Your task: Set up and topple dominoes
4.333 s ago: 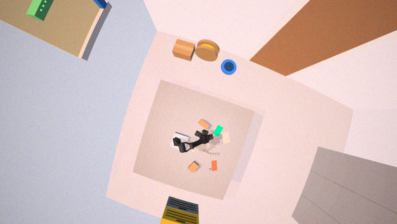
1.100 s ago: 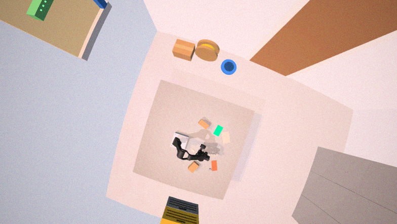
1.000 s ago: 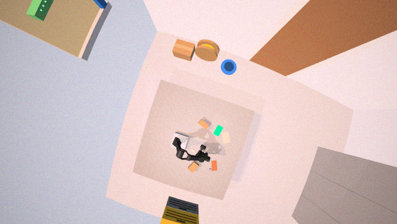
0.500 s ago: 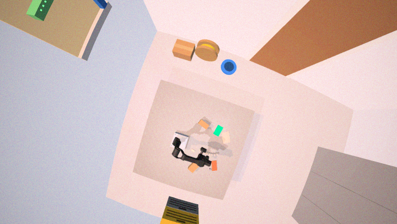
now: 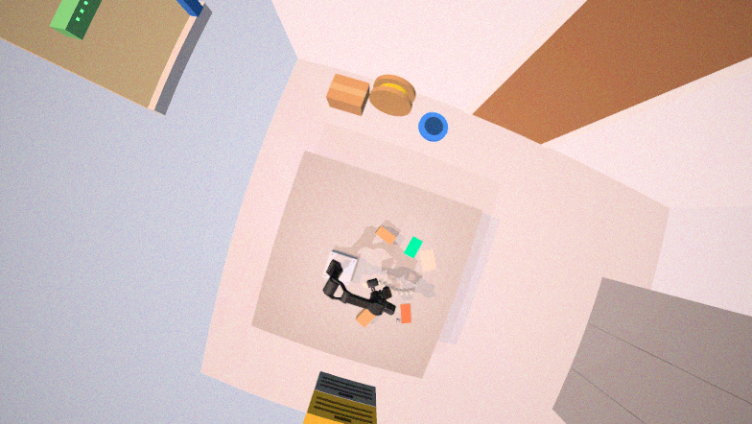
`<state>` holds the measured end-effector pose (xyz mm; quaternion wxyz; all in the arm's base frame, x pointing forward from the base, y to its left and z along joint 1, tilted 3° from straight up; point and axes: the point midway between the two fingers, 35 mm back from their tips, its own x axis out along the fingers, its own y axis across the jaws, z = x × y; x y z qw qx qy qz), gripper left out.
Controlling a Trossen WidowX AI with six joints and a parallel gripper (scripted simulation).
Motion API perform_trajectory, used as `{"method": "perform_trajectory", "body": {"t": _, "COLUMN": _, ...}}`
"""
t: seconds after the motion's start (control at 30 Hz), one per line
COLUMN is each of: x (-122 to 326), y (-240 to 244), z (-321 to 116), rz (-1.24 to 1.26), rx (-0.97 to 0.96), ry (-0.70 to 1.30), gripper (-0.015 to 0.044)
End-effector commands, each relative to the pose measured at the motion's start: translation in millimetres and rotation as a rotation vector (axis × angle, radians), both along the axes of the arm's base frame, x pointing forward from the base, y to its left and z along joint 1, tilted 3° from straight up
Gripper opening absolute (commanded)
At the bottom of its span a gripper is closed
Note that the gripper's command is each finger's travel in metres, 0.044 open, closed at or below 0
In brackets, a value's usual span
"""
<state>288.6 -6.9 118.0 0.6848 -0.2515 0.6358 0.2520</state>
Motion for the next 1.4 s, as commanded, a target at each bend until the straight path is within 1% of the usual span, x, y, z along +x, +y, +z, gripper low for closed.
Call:
{"method": "perform_trajectory", "body": {"t": 0.0, "x": -23, "y": -16, "z": -22, "rz": 0.779, "rx": -0.056, "ry": -0.026, "gripper": 0.0440}}
{"method": "perform_trajectory", "body": {"t": 1.0, "x": -65, "y": -33, "z": -64, "rz": 2.153, "rx": -0.146, "ry": -0.049, "gripper": 0.0440}}
{"method": "perform_trajectory", "body": {"t": 1.1, "x": -64, "y": -35, "z": -64, "rz": 2.206, "rx": -0.150, "ry": -0.047, "gripper": 0.0440}}
{"method": "perform_trajectory", "body": {"t": 1.37, "x": -65, "y": -35, "z": -64, "rz": 2.204, "rx": -0.151, "ry": -0.045, "gripper": 0.0440}}
